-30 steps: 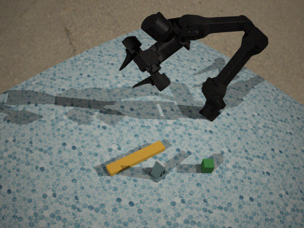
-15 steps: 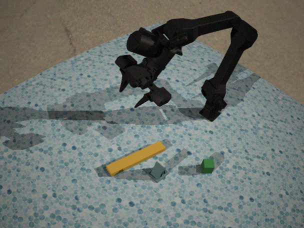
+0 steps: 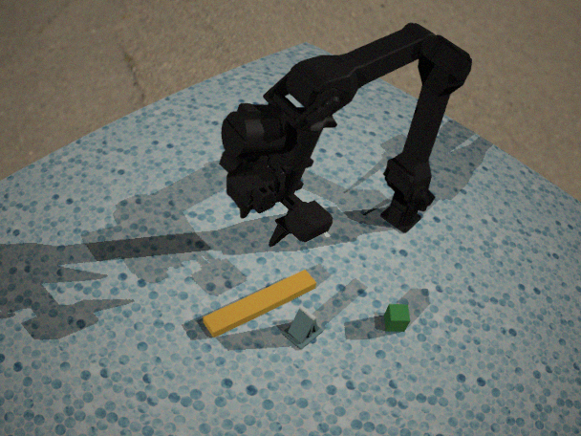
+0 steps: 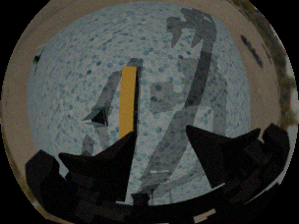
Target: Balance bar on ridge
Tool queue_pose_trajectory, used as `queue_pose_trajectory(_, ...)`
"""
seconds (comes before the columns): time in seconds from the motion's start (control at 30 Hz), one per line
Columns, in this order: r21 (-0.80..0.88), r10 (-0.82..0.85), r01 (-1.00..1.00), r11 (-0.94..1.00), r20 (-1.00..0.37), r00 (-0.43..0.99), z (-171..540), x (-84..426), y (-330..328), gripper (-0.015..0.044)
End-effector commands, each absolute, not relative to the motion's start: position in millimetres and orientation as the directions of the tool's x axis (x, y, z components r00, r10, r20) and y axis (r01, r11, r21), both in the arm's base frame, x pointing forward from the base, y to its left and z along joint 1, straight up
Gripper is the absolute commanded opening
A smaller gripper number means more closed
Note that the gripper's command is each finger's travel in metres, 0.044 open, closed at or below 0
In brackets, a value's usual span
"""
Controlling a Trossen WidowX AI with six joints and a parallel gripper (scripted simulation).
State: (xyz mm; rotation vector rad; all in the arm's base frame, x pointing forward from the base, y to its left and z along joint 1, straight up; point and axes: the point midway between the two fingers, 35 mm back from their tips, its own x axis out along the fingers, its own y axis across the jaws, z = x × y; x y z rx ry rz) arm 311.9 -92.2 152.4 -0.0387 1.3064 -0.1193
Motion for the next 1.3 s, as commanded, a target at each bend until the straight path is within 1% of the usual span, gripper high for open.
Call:
queue_pose_trajectory(0.0,-0.053,-0.074,0.103,0.993,-0.976,0.207,145.8,318.8,-77.9,0.0315)
queue_pose_trajectory(0.4,0.004,-0.005,0.214,0.977,-0.999,0.039,122.1,328.7,-36.8,0.0315)
queue_pose_trajectory(0.57,0.004,-0.004,0.216,0.976,-0.999,0.036,117.9,329.2,-36.2,0.0315)
queue_pose_trajectory(0.83,0.004,-0.004,0.216,0.976,-0.999,0.036,77.7,330.3,-36.4,0.0315)
queue_pose_trajectory(1.27,0.004,-0.004,0.216,0.976,-0.999,0.036,66.4,330.8,-36.4,0.0315)
